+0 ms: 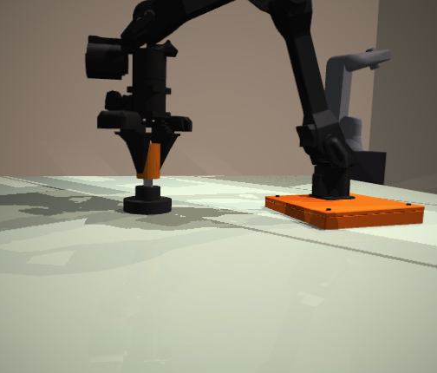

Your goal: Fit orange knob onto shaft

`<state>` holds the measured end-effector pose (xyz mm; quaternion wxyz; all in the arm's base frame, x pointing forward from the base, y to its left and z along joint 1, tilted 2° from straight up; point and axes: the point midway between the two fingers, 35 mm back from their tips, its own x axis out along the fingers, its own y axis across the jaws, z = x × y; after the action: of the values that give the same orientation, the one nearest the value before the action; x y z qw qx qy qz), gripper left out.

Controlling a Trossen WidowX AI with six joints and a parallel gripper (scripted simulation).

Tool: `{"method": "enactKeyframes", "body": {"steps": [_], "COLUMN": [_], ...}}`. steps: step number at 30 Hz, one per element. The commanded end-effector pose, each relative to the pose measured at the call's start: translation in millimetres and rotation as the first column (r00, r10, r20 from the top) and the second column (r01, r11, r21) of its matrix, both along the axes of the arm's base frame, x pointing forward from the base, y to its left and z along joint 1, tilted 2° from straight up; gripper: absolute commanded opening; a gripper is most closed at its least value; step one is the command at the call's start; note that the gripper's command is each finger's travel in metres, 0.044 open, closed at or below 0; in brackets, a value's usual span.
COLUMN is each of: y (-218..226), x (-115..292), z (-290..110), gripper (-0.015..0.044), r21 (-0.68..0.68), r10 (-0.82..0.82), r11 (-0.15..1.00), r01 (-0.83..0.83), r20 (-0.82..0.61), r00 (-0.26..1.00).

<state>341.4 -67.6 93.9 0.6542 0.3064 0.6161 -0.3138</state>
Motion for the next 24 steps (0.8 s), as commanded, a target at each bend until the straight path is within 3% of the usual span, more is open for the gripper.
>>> {"method": "enactKeyframes", "body": {"steps": [1,24], "y": [0,-1], "x": [0,1], "z": [-3,-14], "gripper": [0.0,0.0], "r21": [0.002,0.0], "r10": [0.001,-0.001], "r11": [1.0,1.0], "r01": [-0.001,0.001], "r20": [0.002,0.001], "r00": [1.0,1.0]}}
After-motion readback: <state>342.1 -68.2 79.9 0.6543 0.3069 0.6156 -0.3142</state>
